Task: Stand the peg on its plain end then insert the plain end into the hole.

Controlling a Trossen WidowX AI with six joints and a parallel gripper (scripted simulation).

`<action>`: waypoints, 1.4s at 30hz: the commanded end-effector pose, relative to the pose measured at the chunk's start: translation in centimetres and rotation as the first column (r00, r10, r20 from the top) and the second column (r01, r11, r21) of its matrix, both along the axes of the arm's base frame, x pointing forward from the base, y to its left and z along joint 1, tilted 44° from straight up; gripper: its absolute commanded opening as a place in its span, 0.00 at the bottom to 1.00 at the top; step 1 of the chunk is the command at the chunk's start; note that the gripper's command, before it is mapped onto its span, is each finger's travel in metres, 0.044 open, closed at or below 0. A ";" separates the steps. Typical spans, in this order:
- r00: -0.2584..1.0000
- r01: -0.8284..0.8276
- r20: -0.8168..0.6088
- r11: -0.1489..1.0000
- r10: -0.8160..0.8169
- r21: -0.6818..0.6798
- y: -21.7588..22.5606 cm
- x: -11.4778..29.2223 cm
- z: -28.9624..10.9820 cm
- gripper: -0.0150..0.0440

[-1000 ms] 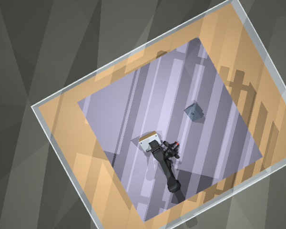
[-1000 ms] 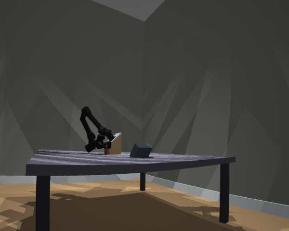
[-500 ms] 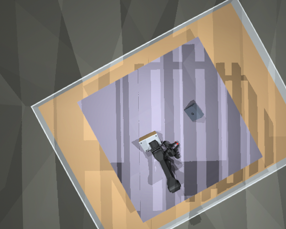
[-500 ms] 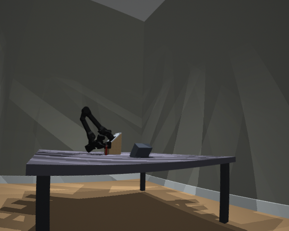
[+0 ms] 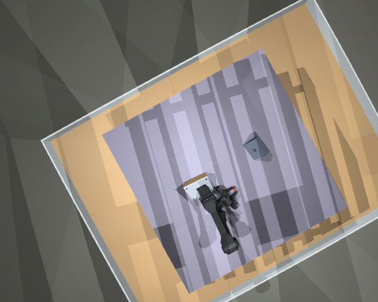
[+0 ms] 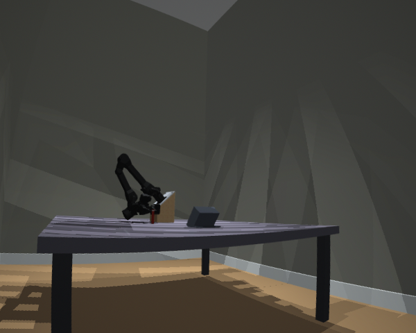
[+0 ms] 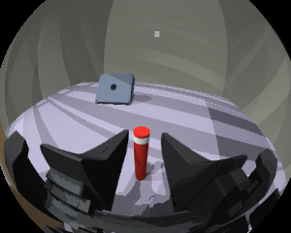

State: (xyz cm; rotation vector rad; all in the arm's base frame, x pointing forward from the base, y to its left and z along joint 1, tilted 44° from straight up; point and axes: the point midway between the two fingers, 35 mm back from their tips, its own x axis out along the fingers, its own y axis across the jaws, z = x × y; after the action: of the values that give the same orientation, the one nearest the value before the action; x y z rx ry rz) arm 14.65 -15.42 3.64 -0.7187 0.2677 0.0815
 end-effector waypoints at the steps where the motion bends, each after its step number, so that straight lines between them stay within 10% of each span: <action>1: 1.000 0.000 0.000 1.000 0.000 0.001 0.0 0.0 0.0 0.65; 9: 1.000 0.000 0.000 1.000 0.000 0.001 0.0 0.0 0.0 1.00; 42: 1.000 -0.005 -0.019 1.000 0.005 -0.003 8.7 1.7 11.1 1.00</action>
State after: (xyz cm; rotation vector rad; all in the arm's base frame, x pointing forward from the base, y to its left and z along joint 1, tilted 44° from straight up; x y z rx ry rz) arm 16.53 -8.19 14.08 -0.7261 0.2879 0.1018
